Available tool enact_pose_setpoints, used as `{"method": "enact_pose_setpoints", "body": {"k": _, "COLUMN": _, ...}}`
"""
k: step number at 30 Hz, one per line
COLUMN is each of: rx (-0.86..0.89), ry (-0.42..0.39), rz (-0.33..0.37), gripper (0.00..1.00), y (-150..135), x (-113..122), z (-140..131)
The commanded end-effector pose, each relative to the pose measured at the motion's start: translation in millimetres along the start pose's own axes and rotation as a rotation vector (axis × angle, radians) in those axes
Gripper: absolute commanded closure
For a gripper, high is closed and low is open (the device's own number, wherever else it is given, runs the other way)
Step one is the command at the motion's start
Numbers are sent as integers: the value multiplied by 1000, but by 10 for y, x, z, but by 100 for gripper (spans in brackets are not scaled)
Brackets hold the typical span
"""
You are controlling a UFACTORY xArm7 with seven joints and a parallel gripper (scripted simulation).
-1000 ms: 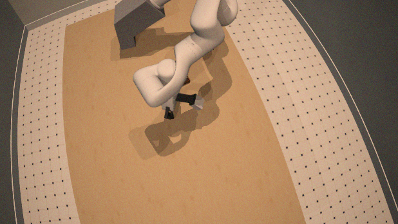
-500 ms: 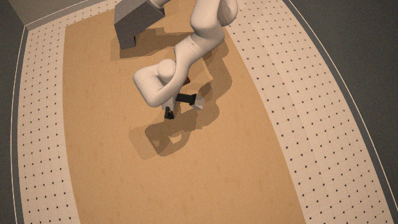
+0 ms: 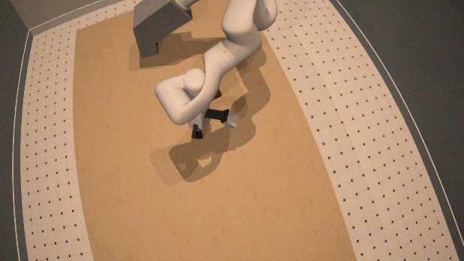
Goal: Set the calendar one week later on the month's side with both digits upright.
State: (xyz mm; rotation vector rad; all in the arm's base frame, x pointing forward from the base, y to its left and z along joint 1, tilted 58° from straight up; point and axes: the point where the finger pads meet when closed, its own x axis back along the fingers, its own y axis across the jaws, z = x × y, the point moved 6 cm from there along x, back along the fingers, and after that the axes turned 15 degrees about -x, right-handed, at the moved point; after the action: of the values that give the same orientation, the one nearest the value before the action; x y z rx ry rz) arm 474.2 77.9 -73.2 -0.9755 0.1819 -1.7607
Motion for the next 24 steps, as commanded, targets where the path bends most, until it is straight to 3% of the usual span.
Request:
{"method": "enact_pose_setpoints", "body": {"k": 1, "rx": 0, "ry": 0, "rz": -3, "gripper": 0, "y": 11, "x": 19, "z": 1}}
{"method": "enact_pose_setpoints", "body": {"k": 7, "rx": 0, "ry": 0, "rz": -3, "gripper": 0, "y": 11, "x": 56, "z": 1}}
{"method": "enact_pose_setpoints", "body": {"k": 18, "rx": 0, "ry": 0, "rz": -3, "gripper": 0, "y": 9, "x": 377, "z": 1}}
{"method": "enact_pose_setpoints", "body": {"k": 24, "rx": 0, "ry": 0, "rz": -3, "gripper": 0, "y": 9, "x": 399, "z": 1}}
